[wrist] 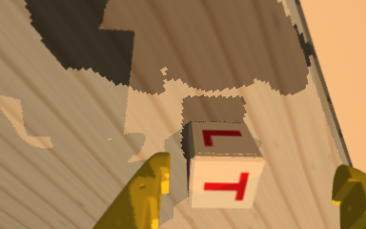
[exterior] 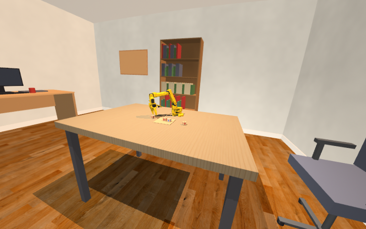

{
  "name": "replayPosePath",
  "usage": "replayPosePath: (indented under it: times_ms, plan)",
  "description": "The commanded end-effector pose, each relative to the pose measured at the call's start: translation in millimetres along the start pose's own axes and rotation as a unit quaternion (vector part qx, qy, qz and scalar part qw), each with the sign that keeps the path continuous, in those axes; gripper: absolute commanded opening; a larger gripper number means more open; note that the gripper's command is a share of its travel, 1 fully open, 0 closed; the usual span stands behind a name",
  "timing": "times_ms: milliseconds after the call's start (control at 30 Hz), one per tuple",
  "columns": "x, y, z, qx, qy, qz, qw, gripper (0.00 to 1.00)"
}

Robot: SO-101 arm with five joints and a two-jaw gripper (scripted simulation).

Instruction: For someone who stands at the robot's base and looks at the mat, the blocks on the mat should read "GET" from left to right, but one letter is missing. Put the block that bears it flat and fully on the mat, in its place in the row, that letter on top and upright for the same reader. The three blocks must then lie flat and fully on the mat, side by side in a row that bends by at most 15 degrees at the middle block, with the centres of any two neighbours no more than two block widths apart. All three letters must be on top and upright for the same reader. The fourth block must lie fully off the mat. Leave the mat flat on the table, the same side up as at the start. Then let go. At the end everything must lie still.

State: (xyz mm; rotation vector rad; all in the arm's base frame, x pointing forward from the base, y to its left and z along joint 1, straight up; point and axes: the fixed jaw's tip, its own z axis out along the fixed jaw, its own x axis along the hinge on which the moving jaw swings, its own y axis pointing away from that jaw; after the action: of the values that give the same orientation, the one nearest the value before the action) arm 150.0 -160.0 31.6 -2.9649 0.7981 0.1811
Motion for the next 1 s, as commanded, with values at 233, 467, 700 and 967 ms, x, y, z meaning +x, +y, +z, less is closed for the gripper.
replayPosePath:
  times_ms: [233,467,700,967]
  plan:
    - [19.2,7.7,-50.5,-0.034,0.128,-0.001,0.991,0.32]
    - [19.2,7.7,-50.5,-0.034,0.128,-0.001,0.991,0.32]
    - [19.2,7.7,-50.5,-0.034,0.128,-0.001,0.991,0.32]
    - [19.6,7.8,-49.4,-0.034,0.128,-0.001,0.991,0.32]
